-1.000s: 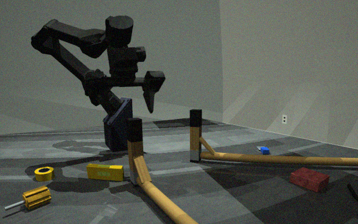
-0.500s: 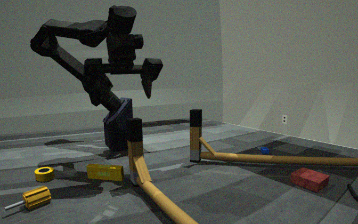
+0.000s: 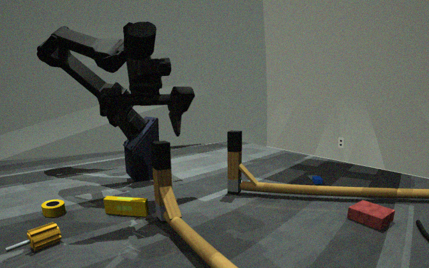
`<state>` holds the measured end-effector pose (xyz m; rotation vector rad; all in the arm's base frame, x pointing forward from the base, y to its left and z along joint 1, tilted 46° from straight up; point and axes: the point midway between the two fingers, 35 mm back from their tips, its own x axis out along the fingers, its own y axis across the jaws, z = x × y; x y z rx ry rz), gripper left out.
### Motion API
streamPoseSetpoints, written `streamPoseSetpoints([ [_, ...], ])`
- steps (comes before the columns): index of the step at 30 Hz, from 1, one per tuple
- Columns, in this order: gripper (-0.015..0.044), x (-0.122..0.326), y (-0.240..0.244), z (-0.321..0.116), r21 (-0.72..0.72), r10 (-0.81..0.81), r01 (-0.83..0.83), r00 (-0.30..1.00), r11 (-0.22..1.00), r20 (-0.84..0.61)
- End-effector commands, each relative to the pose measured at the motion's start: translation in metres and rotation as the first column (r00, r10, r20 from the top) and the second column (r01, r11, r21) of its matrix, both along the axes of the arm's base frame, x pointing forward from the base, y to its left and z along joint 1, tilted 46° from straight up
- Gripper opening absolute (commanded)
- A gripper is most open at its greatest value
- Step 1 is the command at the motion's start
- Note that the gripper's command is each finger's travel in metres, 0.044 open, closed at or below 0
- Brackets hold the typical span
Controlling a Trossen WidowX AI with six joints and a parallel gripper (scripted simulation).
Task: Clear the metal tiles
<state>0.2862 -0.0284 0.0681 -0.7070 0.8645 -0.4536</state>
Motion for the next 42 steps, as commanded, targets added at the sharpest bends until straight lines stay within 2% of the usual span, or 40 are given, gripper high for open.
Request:
streamPoseSetpoints([
  [1,0.0440,0.002,-0.002,-0.003,0.002,0.003,-0.003,1.000,1.000,-0.002],
  [42,0.0440,0.041,-0.043,-0.038,0.002,0.003,-0.003,1.000,1.000,-0.001],
])
